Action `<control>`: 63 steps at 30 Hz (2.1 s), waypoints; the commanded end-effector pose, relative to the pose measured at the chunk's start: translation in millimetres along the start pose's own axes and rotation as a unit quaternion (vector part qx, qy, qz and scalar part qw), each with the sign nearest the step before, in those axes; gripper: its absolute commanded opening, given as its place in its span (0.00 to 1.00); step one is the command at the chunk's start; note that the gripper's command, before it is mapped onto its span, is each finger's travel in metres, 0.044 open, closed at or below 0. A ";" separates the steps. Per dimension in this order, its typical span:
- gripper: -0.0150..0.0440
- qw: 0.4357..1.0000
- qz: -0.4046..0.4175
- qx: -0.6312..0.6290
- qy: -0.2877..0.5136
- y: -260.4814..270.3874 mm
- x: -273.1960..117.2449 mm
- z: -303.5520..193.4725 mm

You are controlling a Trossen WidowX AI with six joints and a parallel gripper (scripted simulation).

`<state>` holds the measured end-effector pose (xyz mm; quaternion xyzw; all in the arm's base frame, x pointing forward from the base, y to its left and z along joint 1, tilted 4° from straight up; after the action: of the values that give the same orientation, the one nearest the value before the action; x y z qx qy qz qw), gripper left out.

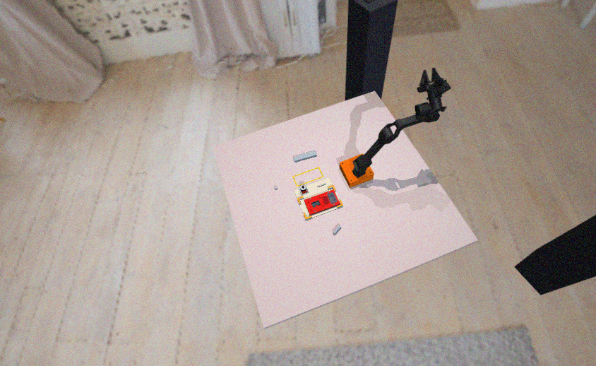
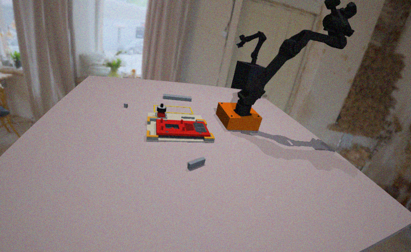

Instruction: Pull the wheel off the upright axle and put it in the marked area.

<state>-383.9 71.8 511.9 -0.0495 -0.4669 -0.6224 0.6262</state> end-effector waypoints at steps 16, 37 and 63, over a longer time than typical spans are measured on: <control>0.76 0.989 -0.085 -0.061 -0.102 35.1 -64.2 45.0; 0.76 0.914 -0.221 -0.170 -0.293 112.6 -180.4 92.5; 0.76 0.764 -0.346 -0.294 -0.459 232.0 -285.7 82.5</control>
<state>-196.0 376.5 496.1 -0.3311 -0.4807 -0.8089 0.0703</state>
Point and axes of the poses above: the point midway between the two fingers, 35 mm back from their tips, its own x axis out along the fingers, its own y axis across the jaws, z = x × y, the point moved 10 cm from there along -x, back along the fingers, and after that the axes turned 11 degrees about x, right-handed, at the moved point
